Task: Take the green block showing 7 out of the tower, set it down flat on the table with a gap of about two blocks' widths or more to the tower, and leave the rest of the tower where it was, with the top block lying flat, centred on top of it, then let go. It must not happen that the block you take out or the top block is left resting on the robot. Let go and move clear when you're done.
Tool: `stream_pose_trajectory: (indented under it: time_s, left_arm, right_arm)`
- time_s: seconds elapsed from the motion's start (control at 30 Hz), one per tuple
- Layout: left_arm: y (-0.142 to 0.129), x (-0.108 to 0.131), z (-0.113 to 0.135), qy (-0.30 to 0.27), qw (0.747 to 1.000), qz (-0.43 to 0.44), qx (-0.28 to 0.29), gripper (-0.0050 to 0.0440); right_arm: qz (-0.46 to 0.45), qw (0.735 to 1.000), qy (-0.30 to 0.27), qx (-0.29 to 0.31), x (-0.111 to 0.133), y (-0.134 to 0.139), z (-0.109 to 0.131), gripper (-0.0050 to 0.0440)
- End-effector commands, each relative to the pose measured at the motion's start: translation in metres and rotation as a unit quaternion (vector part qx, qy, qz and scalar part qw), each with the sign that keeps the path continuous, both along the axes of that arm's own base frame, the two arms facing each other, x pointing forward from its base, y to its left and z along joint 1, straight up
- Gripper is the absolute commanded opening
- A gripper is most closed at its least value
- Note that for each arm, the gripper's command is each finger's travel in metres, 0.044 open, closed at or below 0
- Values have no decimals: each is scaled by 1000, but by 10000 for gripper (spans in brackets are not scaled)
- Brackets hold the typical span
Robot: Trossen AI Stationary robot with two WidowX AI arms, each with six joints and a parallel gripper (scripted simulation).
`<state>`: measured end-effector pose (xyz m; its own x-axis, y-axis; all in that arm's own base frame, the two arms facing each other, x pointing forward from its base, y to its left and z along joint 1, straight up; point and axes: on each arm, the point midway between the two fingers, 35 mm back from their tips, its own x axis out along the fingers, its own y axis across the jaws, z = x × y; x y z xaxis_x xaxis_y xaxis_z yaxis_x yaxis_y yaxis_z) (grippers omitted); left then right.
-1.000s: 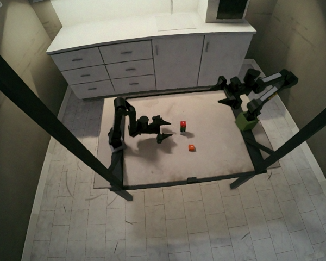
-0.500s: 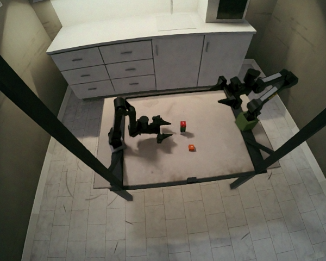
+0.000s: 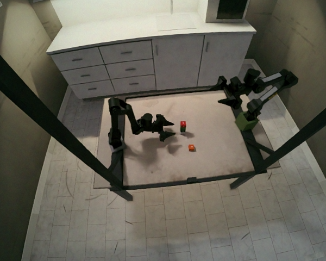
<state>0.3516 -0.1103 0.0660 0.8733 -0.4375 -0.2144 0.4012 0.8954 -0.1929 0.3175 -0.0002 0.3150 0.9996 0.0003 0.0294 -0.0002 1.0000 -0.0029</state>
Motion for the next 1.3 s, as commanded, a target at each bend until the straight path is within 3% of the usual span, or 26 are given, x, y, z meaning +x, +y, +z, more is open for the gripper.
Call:
stream_pose_trajectory:
  time_s: [0.0, 0.27, 0.3, 0.33, 0.77, 0.83, 0.87, 0.9, 1.27]
  left_arm:
    - [-4, 9, 12, 29, 999, -4, -34, 400]
    - [-9, 13, 15, 93, 992, -4, -81, 400]
    - [-10, 10, 8, 124, 989, -2, -86, 400]
    - [-11, 13, 19, 127, 986, -2, -107, 400]
    - [-19, 4, 41, 273, 939, 18, -208, 400]
    - [-19, 4, 41, 273, 939, 18, -208, 400]
    - [-19, -2, 36, 303, 929, 26, -212, 400]
    - [-20, -1, 48, 308, 922, 27, -232, 400]
    - [-22, -30, 78, 427, 847, 65, -309, 400]
  right_arm:
    - [0, 1000, -10, 1, -2, 0, 8, 400]
    - [0, 1000, -10, 1, -2, 0, 8, 400]
    - [0, 1000, -10, 1, -2, 0, 8, 400]
    - [0, 1000, -10, 1, -2, 0, 8, 400]
    - [0, 1000, -10, 1, -2, 0, 8, 400]
    - [0, 1000, -10, 1, -2, 0, 8, 400]
    - [0, 1000, -10, 1, -2, 0, 8, 400]
    - [0, 1000, -10, 1, -2, 0, 8, 400]
    - [0, 1000, -10, 1, -2, 0, 8, 400]
